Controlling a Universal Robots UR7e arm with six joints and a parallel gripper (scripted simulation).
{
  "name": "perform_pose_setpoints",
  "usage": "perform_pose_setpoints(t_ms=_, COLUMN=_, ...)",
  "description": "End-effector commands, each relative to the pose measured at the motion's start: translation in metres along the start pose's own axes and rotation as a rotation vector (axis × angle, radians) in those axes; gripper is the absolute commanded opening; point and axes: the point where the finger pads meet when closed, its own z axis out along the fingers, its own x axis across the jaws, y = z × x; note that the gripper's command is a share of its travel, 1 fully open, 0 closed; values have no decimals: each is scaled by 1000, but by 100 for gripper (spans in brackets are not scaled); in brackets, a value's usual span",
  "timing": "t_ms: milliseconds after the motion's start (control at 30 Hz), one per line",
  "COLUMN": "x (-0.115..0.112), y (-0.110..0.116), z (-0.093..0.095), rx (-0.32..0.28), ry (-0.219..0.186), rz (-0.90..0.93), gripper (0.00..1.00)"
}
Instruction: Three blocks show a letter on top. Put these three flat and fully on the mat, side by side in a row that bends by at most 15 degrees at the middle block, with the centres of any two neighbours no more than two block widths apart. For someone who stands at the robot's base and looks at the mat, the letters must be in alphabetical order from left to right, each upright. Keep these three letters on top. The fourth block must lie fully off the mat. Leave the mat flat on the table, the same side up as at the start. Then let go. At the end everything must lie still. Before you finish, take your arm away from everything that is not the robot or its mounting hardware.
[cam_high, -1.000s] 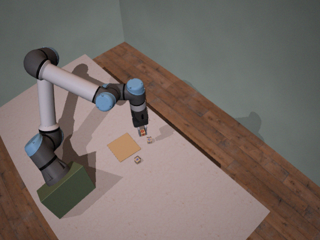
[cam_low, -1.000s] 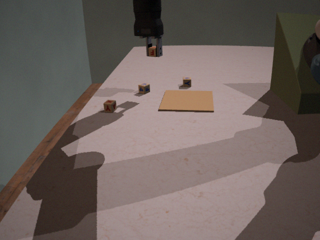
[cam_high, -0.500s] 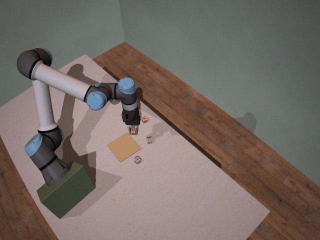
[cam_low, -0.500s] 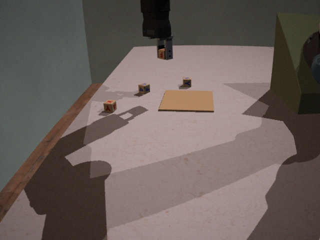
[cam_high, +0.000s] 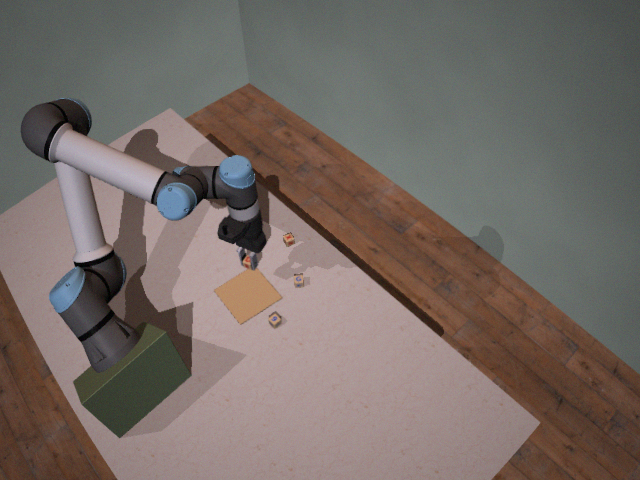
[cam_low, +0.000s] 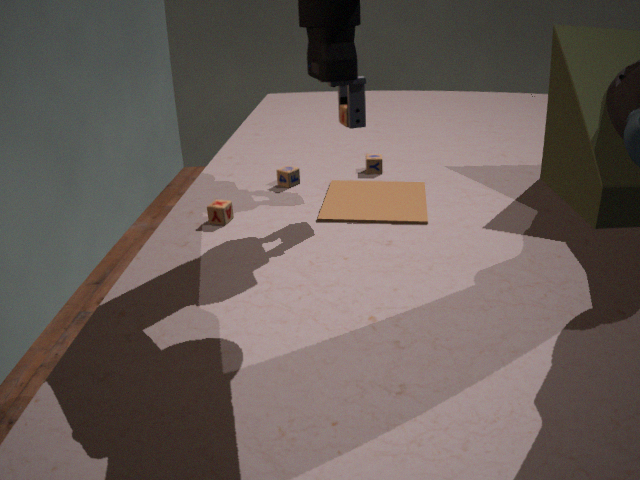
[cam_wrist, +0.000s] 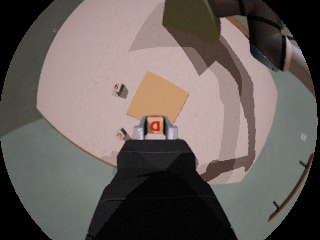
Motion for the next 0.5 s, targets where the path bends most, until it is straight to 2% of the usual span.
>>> perform_pose_setpoints(t_ms=0, x=16, y=-5, z=1, rx=-1, ry=-1, rz=139, gripper=49)
perform_pose_setpoints(t_ms=467, x=42, y=-12, z=4, rx=-1, ry=-1, rz=357, gripper=49)
